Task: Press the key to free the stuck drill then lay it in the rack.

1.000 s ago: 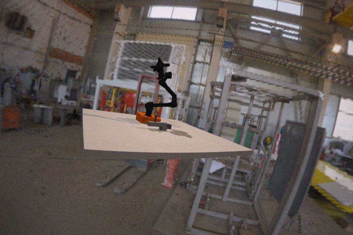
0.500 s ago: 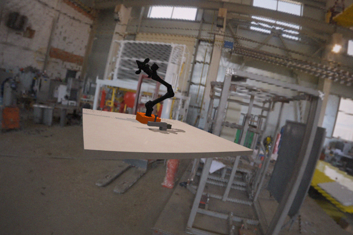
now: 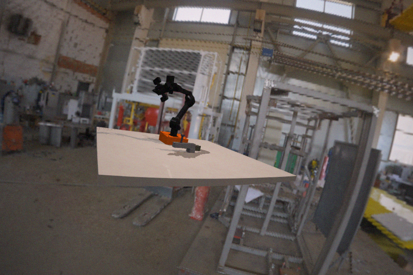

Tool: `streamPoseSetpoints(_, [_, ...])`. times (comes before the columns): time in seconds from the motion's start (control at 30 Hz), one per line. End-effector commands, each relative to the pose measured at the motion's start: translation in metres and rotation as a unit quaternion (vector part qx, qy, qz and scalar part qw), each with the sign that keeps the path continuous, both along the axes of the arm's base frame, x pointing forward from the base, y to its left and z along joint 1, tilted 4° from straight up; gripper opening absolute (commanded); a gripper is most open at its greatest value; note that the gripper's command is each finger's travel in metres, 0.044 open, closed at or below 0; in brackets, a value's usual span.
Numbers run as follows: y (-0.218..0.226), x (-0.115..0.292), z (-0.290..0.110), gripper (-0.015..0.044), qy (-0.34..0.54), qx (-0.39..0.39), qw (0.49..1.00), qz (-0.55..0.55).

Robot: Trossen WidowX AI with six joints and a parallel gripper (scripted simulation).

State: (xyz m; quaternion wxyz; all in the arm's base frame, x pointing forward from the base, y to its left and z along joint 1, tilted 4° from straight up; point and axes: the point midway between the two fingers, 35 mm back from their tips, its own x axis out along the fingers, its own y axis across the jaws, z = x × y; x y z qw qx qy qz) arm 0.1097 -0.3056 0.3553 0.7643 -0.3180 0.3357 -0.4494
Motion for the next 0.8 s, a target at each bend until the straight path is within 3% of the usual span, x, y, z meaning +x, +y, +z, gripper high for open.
streamPoseSetpoints(0.0, [0.007, 0.051, -0.05, 0.0, -0.01, 0.129, 0.99, 0.05])
streamPoseSetpoints(0.2, [0.05, 0.117, -0.117, 0.0, 0.025, 0.299, 0.948, 0.105])
streamPoseSetpoints(0.43, [0.133, 0.163, -0.186, 0.0, 0.139, 0.46, 0.867, 0.131])
streamPoseSetpoints(0.6, [0.198, 0.17, -0.223, 0.0, 0.247, 0.531, 0.802, 0.119])
streamPoseSetpoints(0.77, [0.206, 0.17, -0.226, 0.0, 0.262, 0.537, 0.794, 0.115])
